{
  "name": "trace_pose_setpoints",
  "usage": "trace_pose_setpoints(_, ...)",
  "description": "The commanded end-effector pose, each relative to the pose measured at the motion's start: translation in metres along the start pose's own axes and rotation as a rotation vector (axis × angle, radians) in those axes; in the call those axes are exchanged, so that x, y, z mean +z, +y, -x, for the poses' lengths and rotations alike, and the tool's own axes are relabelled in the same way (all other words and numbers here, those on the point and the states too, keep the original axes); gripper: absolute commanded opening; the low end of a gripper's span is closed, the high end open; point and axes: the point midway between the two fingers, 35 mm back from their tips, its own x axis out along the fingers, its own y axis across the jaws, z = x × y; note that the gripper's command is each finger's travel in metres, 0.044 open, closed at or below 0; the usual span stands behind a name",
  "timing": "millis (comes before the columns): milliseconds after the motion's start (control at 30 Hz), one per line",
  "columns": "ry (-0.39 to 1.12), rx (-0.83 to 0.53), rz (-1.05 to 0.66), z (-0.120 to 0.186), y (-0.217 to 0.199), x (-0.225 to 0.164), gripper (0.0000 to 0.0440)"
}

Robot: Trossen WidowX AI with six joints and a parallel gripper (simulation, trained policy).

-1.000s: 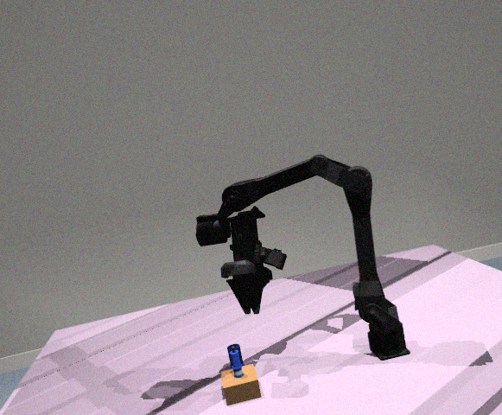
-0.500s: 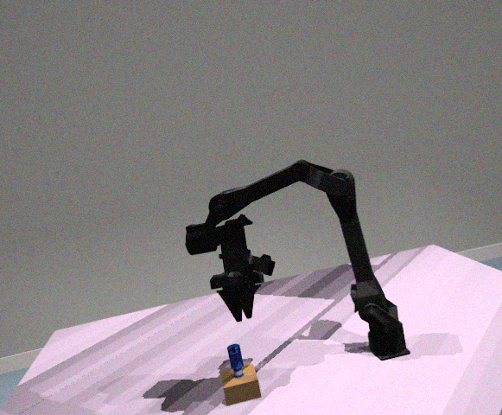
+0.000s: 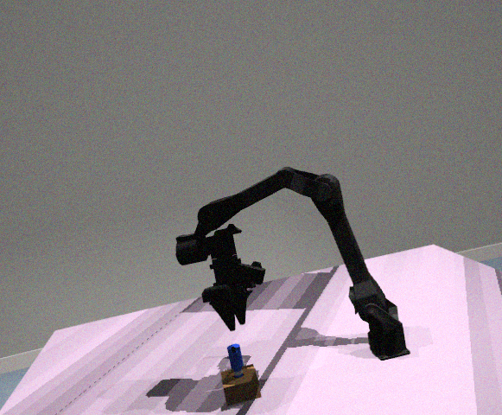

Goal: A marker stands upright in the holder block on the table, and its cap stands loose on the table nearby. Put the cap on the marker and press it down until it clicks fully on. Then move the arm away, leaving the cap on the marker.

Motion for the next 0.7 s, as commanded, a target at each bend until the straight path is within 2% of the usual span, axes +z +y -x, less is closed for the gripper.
trace_pose_setpoints(0,-0.003,0.019,0.007,-0.003,0.003,-0.006,0.0308)
trace_pose_setpoints(667,-0.03,0.136,0.057,-0.029,0.007,-0.028,0.0292)
